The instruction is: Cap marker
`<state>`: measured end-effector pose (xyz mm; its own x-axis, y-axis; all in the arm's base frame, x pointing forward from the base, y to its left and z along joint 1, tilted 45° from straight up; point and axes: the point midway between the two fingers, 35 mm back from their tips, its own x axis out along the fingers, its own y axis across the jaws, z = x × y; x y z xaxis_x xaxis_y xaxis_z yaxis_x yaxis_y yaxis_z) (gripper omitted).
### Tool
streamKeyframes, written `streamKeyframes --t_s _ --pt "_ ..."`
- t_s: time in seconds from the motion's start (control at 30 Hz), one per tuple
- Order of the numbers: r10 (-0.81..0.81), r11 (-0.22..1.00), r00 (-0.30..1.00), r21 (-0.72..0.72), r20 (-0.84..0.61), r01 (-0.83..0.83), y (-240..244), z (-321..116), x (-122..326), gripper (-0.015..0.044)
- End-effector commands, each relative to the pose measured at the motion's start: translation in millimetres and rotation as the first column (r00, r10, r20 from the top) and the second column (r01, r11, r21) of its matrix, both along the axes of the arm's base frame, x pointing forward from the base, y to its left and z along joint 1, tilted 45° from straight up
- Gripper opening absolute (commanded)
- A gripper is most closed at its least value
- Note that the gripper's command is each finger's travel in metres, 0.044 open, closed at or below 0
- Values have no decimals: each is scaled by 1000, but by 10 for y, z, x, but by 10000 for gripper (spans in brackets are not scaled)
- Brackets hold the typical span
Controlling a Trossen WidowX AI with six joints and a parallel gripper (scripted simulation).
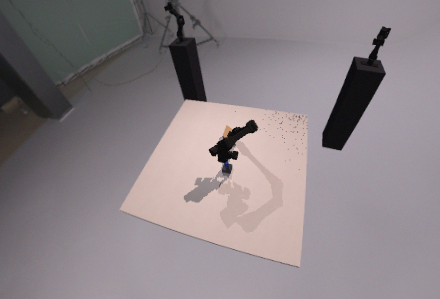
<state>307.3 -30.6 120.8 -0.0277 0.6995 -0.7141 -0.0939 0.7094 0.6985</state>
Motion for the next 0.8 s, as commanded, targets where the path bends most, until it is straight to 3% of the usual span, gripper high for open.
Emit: streamKeyframes --t_s 0.0,0.03,0.77 --pt "-20 1000 999 0 -25 20 7 -18 -13 20" --pt "-20 1000 999 0 -25 20 7 -18 -13 0" --pt "-20 1000 999 0 -25 21 110 -121 -17 0"
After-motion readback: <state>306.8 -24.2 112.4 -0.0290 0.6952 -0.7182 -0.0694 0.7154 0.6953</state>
